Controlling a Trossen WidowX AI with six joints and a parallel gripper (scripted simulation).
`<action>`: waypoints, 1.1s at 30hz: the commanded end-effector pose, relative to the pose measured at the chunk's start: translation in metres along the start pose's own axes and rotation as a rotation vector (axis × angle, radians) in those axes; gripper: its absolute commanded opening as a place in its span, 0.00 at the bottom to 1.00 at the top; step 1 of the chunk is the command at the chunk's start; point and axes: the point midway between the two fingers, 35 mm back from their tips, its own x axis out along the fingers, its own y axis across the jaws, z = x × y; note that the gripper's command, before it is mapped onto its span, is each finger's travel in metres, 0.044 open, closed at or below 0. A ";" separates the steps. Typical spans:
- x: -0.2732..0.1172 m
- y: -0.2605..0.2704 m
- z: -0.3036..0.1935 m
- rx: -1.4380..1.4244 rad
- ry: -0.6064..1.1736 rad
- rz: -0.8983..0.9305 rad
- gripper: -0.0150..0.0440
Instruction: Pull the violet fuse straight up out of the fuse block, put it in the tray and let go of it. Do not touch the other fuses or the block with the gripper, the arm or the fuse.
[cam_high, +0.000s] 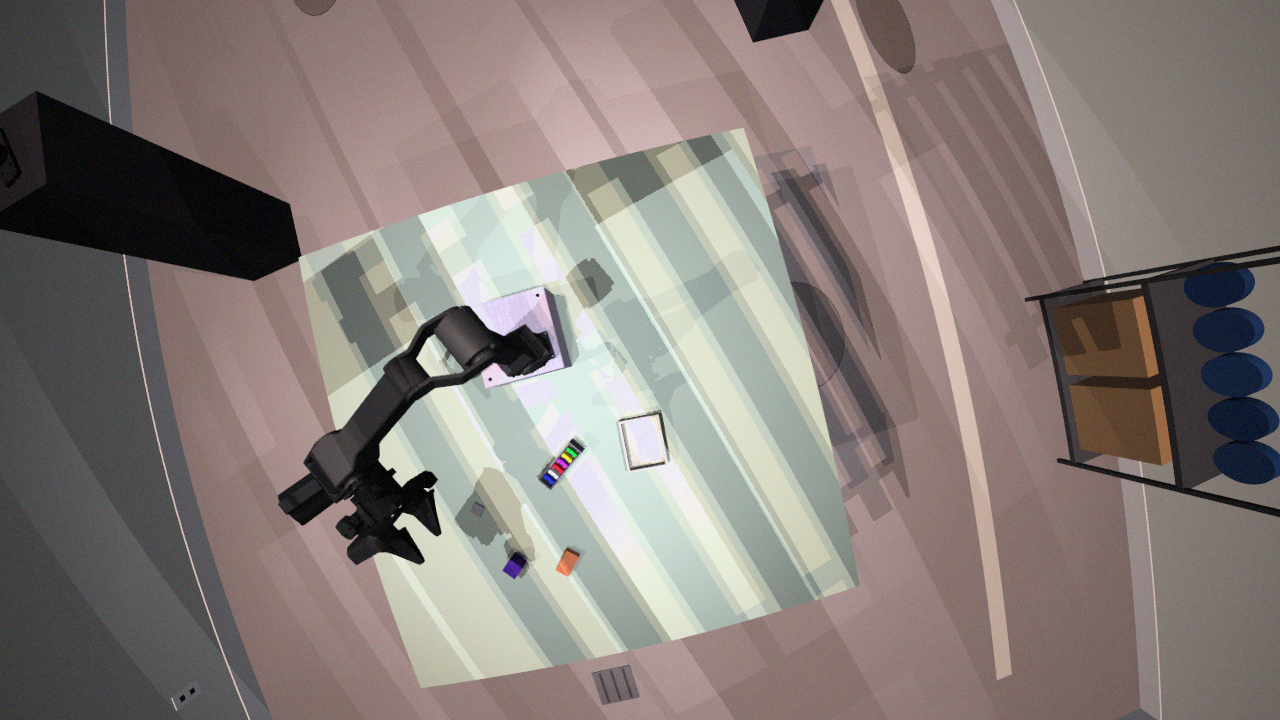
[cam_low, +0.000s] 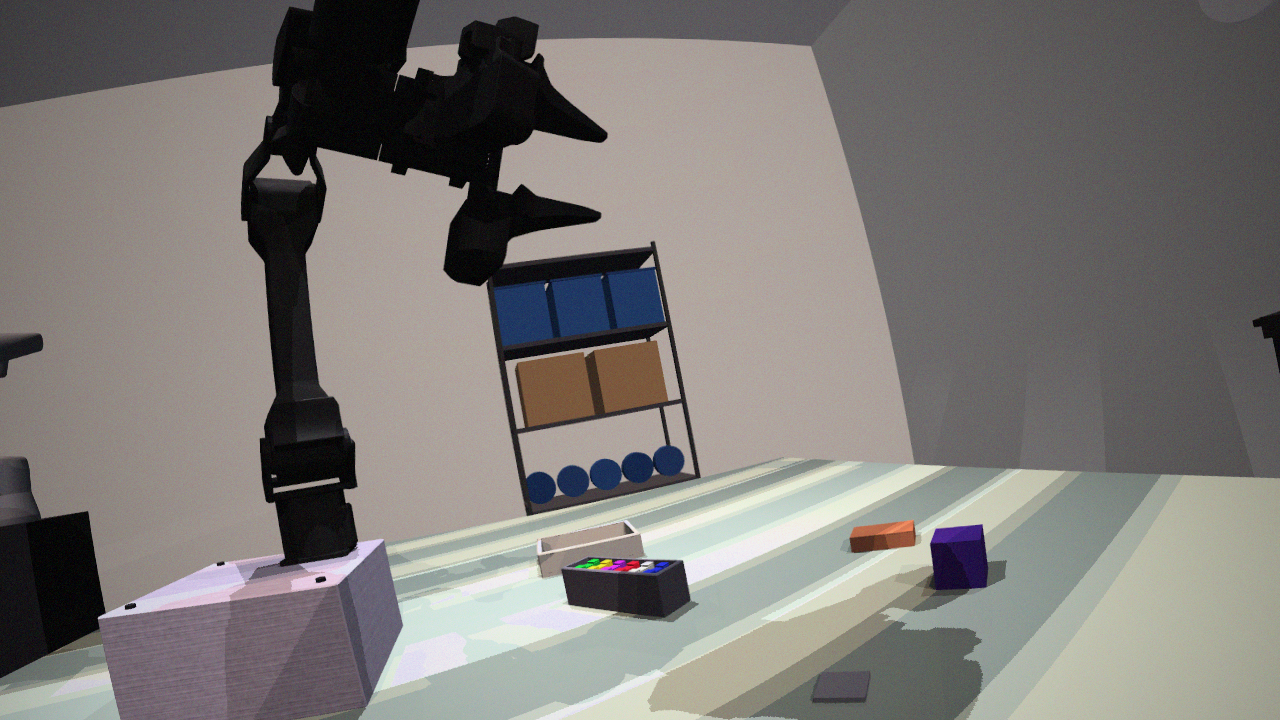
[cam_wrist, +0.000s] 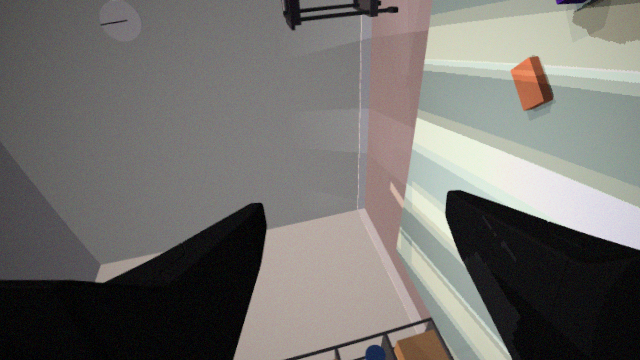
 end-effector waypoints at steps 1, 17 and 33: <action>0.002 -0.002 0.000 -0.008 0.002 -0.008 0.74; 0.129 -0.182 -0.111 -1.054 0.682 -0.724 0.37; 0.128 -0.238 -0.159 -1.612 1.207 -0.884 0.37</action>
